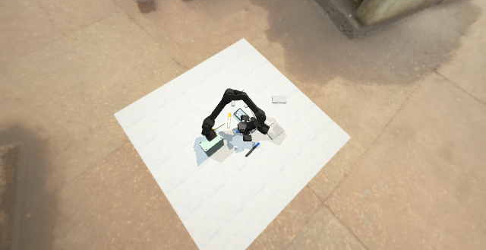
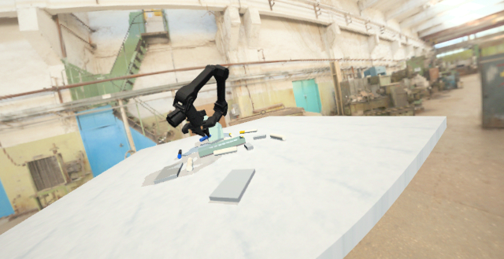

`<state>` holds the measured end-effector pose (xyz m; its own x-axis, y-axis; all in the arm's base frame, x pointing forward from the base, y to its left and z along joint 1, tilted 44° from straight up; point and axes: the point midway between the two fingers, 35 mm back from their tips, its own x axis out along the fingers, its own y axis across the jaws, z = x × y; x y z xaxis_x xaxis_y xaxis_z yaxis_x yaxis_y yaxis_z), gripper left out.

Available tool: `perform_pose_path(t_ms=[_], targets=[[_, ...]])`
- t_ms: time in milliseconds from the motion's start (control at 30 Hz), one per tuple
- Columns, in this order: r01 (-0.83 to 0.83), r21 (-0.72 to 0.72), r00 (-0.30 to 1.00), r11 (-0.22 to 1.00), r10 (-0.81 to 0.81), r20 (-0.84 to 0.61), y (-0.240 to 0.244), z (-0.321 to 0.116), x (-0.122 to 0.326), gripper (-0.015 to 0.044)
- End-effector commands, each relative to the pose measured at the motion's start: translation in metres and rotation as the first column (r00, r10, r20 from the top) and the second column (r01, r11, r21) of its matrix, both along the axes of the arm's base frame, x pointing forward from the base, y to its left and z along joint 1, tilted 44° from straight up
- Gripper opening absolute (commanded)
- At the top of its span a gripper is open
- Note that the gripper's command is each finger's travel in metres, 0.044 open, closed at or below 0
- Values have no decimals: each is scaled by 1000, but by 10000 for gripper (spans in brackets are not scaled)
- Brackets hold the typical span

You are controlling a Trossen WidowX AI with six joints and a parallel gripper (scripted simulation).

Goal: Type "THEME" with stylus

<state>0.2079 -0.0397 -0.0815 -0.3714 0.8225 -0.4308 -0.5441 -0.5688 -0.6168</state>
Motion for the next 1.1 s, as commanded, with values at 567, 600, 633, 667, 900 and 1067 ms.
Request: perform_pose_path(t_ms=[567, 600, 633, 667, 900, 1067], targets=[[-565, 16, 674, 825, 450, 586, 0, 11, 19, 0], [-590, 10, 644, 807, 463, 609, 0, 12, 20, 0], [-615, 4, 613, 789, 475, 631, 0, 12, 21, 0], [-639, -3, 582, 769, 485, 652, 0, 13, 22, 0], [-786, -63, 346, 615, 522, 779, 1, 18, 30, 0], [-865, -120, 169, 487, 509, 844, 2, 22, 36, 0]])
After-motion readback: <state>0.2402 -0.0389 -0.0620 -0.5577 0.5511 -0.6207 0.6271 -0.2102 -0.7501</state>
